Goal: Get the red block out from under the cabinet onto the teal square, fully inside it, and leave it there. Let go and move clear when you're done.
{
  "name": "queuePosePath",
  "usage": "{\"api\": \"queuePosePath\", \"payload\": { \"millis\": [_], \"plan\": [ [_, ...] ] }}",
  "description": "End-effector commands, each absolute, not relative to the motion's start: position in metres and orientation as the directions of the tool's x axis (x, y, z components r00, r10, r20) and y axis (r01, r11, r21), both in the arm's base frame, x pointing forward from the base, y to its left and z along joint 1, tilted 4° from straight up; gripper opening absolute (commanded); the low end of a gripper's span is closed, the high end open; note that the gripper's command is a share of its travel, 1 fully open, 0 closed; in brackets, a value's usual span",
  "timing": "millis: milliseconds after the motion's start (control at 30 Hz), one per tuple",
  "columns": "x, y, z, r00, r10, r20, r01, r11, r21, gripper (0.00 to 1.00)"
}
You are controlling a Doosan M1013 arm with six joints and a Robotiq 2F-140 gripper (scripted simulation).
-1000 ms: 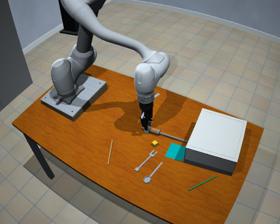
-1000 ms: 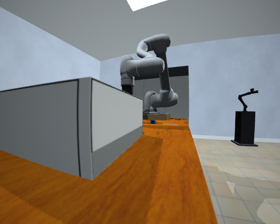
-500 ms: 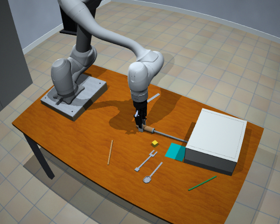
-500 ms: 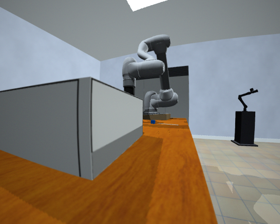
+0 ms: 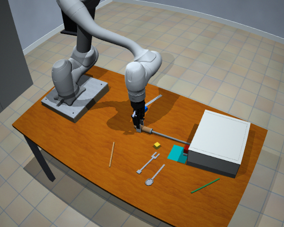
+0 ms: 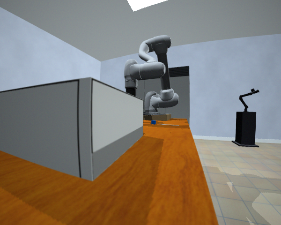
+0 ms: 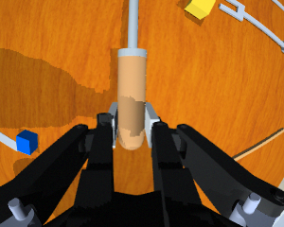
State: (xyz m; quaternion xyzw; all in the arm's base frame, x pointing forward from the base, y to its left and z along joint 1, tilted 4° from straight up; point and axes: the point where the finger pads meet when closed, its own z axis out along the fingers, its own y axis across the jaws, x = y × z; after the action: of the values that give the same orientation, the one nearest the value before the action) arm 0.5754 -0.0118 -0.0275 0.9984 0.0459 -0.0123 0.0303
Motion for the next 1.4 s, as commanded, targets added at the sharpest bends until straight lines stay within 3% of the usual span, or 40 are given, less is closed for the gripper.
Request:
{"api": "queuePosePath", "payload": {
  "millis": [0,1367],
  "plan": [
    [0.572,-0.012,-0.027,0.995,0.091,-0.027,0.092,-0.994,0.059,0.00],
    [0.559,-0.013,-0.027,0.995,0.091,-0.027,0.092,-0.994,0.059,0.00]
  ]
}}
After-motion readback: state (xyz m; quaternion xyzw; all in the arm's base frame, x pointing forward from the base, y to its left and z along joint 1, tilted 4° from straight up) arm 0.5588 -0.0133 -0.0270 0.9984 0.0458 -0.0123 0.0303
